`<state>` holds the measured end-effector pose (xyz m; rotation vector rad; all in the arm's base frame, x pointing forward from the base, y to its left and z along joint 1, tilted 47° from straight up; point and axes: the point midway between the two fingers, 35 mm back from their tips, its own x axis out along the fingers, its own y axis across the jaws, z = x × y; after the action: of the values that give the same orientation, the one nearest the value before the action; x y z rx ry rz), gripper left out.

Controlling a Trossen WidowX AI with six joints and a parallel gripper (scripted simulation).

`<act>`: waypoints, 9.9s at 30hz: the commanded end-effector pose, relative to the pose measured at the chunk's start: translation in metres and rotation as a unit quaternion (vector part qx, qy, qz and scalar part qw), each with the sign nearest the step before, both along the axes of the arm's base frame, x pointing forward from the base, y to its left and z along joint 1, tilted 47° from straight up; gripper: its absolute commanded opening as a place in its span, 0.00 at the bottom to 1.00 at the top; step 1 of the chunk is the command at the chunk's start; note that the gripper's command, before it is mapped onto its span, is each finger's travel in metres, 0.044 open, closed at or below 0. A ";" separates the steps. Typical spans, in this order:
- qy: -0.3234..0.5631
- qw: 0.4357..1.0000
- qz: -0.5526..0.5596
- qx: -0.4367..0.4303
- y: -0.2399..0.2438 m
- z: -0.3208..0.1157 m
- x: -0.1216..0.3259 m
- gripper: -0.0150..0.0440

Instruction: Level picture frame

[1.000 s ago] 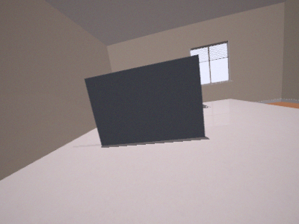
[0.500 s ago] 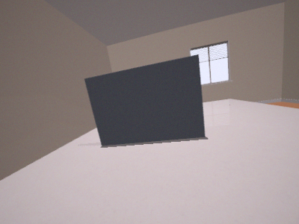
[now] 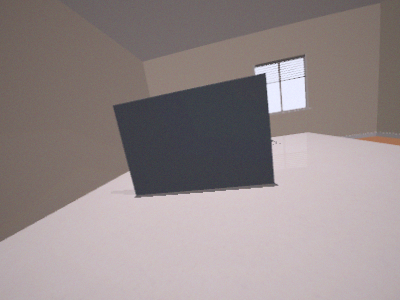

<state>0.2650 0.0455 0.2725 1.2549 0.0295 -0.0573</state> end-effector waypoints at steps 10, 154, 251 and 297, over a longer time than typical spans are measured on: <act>0.000 1.000 0.002 -0.002 0.001 -0.001 0.000 0.69; -0.006 1.000 0.002 -0.003 -0.046 -0.044 0.116 0.69; -0.006 1.000 0.002 -0.002 -0.044 -0.036 0.116 0.25; -0.006 1.000 0.002 -0.002 -0.042 -0.038 0.116 0.25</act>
<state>0.3814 0.0016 0.2335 1.2526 0.0237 -0.0537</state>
